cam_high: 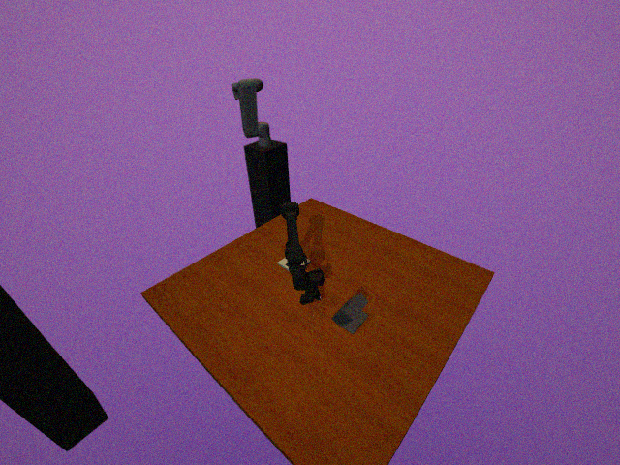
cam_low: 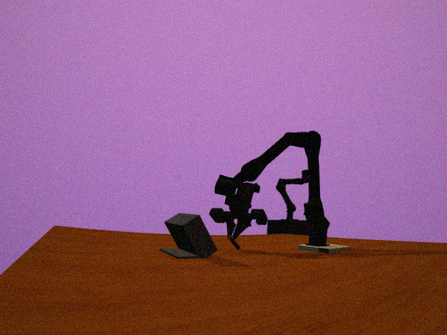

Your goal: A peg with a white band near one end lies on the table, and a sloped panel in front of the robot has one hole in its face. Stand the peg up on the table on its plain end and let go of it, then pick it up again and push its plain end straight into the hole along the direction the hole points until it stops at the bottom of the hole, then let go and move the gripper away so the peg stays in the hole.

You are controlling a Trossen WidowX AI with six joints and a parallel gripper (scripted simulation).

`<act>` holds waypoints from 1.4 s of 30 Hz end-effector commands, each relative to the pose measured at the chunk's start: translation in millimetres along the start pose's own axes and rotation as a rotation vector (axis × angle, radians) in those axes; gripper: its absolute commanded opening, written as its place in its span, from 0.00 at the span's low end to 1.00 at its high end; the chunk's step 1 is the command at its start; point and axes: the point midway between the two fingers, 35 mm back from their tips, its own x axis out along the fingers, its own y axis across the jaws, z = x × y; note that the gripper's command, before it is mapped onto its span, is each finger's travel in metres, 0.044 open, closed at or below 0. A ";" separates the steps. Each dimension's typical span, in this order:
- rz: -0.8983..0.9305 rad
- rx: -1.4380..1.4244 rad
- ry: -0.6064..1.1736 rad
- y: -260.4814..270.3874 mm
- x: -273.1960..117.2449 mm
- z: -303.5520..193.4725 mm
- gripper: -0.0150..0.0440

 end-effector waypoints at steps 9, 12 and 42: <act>-0.004 -0.007 -0.107 -0.3 -7.6 -3.1 0.34; -0.004 -0.007 -0.133 -0.3 -9.2 -4.3 0.34; -0.003 -0.007 -0.391 -0.2 -23.4 -18.5 0.34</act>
